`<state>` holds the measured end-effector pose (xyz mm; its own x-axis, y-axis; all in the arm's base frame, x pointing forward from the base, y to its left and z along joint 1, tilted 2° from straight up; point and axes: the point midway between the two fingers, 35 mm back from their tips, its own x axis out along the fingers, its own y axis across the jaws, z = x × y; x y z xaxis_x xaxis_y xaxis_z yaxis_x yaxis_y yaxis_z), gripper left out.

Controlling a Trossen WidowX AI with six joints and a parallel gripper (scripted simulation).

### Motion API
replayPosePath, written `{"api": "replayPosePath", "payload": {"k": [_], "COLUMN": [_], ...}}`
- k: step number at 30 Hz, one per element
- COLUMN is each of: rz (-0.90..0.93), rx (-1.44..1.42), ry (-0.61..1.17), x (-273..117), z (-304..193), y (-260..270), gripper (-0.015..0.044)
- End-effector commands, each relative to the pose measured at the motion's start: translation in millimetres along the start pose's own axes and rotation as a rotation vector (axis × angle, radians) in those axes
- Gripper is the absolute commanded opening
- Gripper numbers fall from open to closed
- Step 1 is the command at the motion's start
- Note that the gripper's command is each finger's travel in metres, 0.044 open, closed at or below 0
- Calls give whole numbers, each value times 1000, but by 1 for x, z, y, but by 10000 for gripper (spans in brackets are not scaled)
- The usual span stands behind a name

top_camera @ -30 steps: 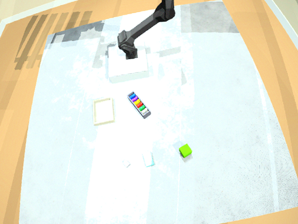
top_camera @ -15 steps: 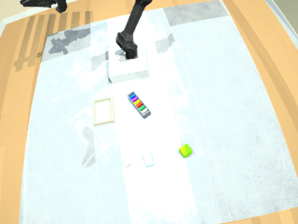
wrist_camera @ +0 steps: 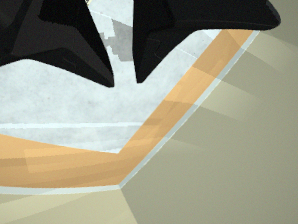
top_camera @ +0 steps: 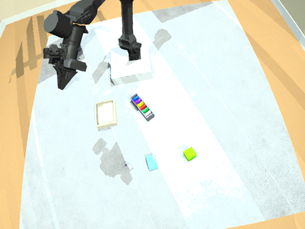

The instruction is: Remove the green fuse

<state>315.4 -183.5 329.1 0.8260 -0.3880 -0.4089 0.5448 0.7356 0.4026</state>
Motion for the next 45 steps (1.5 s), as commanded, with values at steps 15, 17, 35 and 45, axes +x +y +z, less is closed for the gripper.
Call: {"api": "replayPosePath", "payload": {"k": [15,17,35,45], "rz": [-366,-450,-511,-511], "rx": [171,150,131,131], "ry": [870,936,974,974], "x": [40,30,25,30], "z": [-290,-320,-347,-355], "y": [42,41,42,39], "gripper": [74,74,74,74]}}
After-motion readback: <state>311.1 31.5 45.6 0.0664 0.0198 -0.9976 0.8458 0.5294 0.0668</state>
